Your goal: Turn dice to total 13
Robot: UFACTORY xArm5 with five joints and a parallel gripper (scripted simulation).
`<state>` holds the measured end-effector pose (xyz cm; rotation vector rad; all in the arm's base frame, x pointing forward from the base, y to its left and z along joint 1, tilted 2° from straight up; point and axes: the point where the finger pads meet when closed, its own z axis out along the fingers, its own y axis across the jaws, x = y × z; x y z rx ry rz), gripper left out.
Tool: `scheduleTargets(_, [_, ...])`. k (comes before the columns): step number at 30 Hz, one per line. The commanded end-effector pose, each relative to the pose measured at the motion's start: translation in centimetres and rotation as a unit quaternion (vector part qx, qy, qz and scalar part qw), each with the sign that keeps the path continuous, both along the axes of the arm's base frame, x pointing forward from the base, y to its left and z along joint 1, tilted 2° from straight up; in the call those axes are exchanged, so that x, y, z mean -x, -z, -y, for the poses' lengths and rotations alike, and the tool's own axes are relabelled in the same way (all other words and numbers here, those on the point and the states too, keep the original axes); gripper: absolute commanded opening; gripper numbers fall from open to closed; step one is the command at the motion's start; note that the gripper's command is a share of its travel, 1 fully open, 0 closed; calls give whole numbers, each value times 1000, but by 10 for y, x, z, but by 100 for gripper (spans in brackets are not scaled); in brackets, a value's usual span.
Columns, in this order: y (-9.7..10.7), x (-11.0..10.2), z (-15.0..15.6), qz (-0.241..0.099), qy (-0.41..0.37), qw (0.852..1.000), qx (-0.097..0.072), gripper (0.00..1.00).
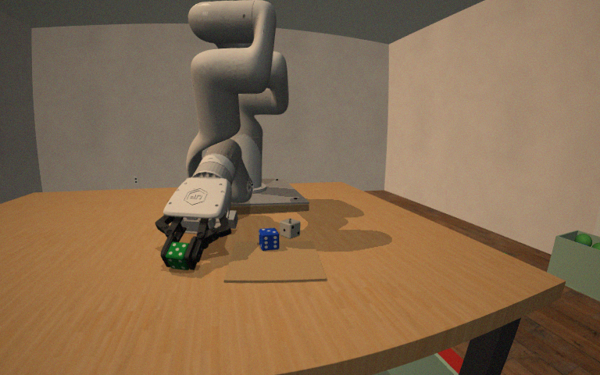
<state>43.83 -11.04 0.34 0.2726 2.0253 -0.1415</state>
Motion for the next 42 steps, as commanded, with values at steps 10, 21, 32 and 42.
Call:
scheduleTargets(10, [-1, 0, 0, 1, 0, 1000, 0, 43])
scheduleTargets(21, [-1, 0, 0, 1, 0, 1000, 0, 47])
scheduleTargets(32, [-1, 0, 0, 1, 0, 1000, 0, 47])
scheduleTargets(42, [-1, 0, 0, 1, 0, 1000, 0, 47])
